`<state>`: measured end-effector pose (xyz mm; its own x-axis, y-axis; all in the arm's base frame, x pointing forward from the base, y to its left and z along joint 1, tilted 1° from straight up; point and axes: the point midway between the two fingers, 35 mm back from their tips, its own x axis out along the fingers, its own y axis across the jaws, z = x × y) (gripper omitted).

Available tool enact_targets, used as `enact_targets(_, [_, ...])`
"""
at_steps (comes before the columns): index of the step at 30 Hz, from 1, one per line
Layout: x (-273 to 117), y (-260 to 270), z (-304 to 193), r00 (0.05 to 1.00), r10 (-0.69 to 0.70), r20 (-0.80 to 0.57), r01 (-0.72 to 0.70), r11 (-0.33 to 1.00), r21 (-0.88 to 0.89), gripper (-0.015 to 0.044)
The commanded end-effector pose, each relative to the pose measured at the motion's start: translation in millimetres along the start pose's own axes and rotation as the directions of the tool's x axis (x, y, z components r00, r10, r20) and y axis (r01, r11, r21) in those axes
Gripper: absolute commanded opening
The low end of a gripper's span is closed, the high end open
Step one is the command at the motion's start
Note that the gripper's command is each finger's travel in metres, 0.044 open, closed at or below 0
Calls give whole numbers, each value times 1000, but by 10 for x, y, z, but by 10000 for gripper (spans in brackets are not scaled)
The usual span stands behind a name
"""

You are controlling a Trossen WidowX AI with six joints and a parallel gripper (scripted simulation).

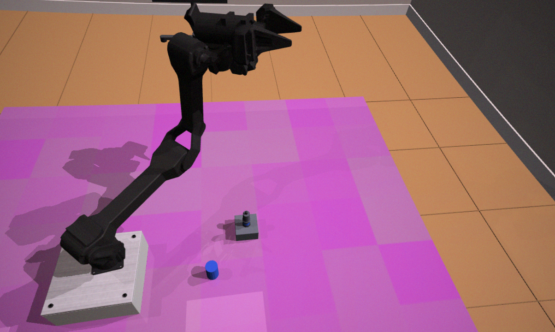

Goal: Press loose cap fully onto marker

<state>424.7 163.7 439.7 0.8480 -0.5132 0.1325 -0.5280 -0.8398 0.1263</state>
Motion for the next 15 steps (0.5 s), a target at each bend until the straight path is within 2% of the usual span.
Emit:
enact_targets(1, [-9,3,-12,1000,-2,-2,2,1000,4,374])
enact_targets(6, [-306,141,-432,994,-74,-79,85,985,148,252])
enact_targets(12, [-761,487,-1031,964,-157,-213,230,897,378,252])
enact_targets(15, [-1008,744,-1328,937,-182,-297,319,792,521,252])
